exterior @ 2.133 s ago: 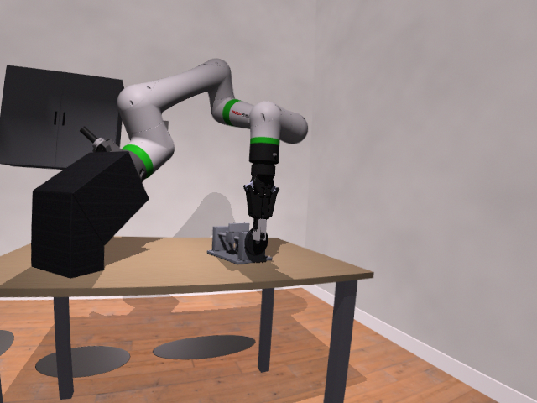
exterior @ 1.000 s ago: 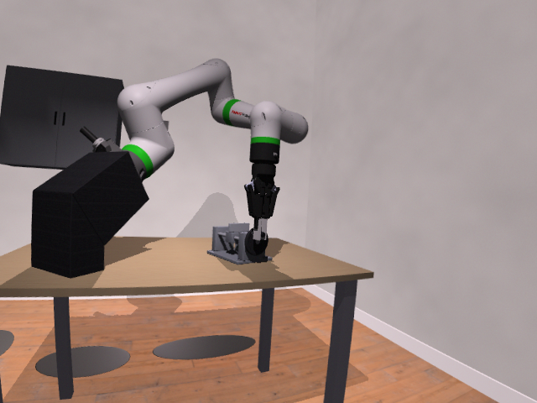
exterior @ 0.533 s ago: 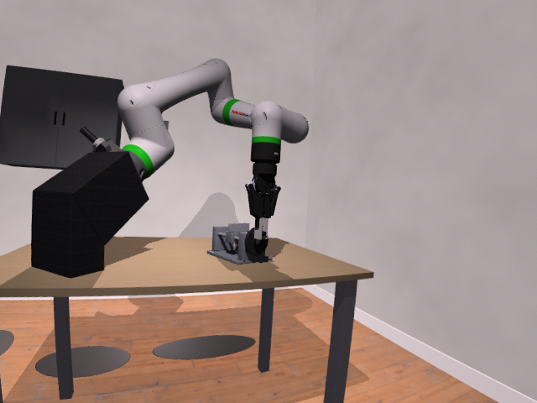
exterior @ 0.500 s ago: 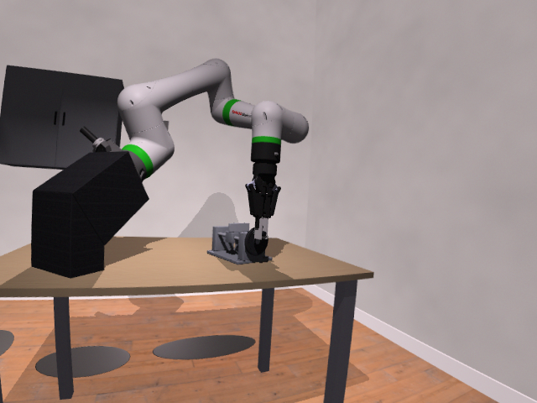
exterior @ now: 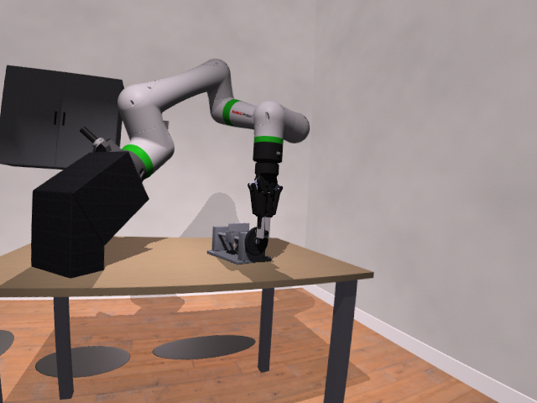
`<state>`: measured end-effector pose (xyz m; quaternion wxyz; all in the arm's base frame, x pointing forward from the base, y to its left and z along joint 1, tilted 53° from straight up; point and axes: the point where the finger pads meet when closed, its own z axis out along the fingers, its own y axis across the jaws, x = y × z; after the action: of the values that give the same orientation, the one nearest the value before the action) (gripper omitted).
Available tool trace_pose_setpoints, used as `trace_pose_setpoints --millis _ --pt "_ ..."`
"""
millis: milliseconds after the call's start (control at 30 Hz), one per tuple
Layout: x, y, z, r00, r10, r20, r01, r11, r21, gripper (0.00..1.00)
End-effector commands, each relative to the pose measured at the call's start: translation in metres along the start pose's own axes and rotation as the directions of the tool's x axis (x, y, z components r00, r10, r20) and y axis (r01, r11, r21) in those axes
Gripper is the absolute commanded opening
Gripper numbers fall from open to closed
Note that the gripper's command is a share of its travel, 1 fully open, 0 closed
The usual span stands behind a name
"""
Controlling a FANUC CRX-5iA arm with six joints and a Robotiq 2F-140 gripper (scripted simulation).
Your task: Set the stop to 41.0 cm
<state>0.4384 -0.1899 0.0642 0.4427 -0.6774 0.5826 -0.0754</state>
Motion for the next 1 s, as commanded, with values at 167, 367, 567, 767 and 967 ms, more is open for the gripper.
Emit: trace_pose_setpoints --millis 167,367,567,767,967 --pt "0.0 -0.007 0.0 1.0 0.0 0.0 0.0 1.0 0.0 0.04" --pt "0.0 -0.014 0.001 1.0 0.0 0.0 0.0 1.0 0.0 0.04" --pt "0.0 -0.018 0.002 1.0 0.0 0.0 0.0 1.0 0.0 0.04" --pt "0.0 -0.024 0.006 1.0 0.0 0.0 0.0 1.0 0.0 0.04" --pt "0.0 -0.03 0.011 1.0 0.0 0.0 0.0 1.0 0.0 0.04"
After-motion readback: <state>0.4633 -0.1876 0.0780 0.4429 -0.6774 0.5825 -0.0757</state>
